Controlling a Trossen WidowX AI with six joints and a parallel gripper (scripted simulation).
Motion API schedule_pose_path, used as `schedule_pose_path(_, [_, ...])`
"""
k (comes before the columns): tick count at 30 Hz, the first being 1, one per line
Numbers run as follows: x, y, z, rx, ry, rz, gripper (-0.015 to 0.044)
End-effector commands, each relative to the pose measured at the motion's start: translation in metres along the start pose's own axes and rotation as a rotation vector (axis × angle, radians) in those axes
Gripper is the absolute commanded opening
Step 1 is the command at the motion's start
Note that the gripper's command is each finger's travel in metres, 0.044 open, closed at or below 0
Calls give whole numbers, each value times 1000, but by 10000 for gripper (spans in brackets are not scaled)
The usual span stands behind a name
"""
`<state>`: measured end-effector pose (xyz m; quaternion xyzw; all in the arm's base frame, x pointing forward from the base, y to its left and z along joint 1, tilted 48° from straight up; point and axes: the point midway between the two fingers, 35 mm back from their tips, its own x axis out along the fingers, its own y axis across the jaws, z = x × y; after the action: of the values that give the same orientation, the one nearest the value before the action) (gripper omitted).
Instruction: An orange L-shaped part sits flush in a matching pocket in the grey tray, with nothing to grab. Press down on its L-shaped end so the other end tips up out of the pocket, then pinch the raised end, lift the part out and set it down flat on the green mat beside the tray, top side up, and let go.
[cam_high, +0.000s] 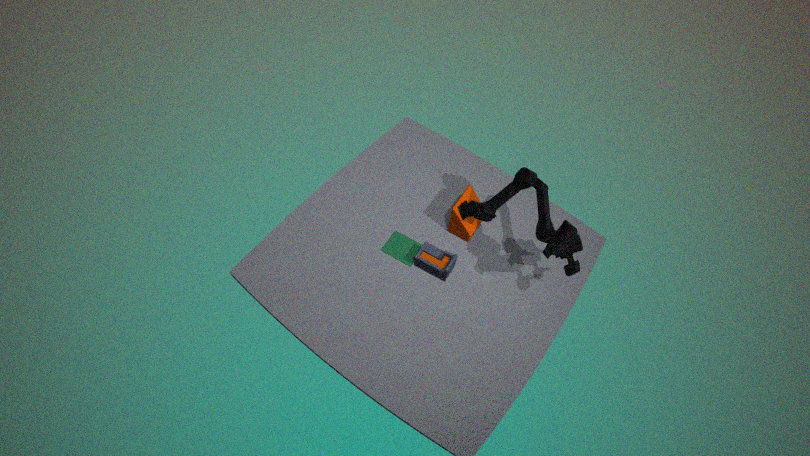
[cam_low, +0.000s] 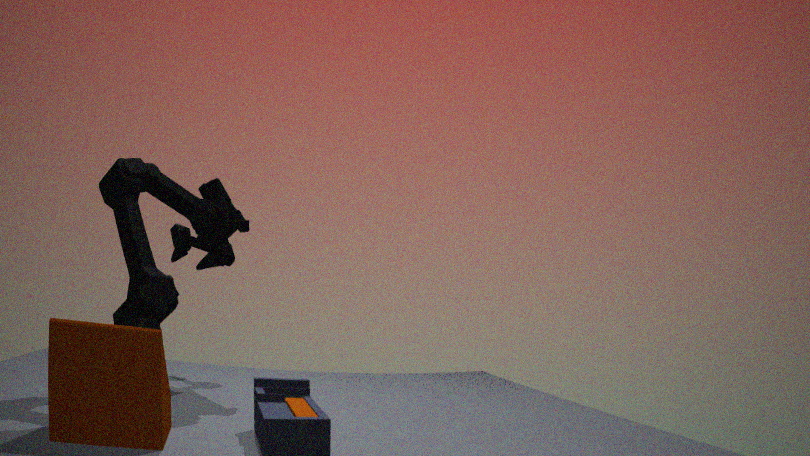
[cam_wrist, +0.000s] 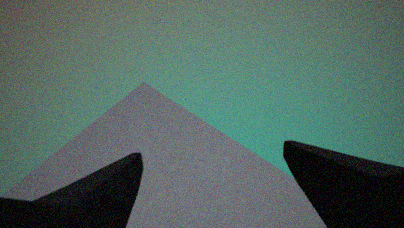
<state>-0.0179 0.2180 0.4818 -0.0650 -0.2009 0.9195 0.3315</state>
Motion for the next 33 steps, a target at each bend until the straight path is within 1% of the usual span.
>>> schedule_pose_path(1, [-1, -3, -2, 1, -2, -13, 374])
schedule_pose_path(4, [-6, -19, -10, 41, -8, -94, 295])
schedule_pose_path(6, [-15, -39, -17, 45, -11, -193, 242])
schedule_pose_path(8, [-30, -62, -37, 105, 10, -296, 190])
schedule_pose_path(9, [-36, -69, -40, 117, 11, -340, 180])
schedule_pose_path(11, [-46, -79, -54, 162, 24, -392, 180])
schedule_pose_path(13, [-67, -95, -63, 204, 36, -510, 180])
schedule_pose_path(14, [-71, -100, -66, 203, 31, -549, 180])
schedule_pose_path(16, [-80, -107, -79, 245, 47, -589, 180])
schedule_pose_path(19, [-113, -123, -121, 378, 90, -728, 180])
schedule_pose_path(20, [-126, -125, -133, 357, 123, -773, 180])
schedule_pose_path(23, [-167, -127, -184, 515, 193, -904, 180])
schedule_pose_path(28, [-233, -99, -264, 822, 307, -1088, 180])
schedule_pose_path(33, [-278, -45, -323, 1134, 392, -1200, 180])
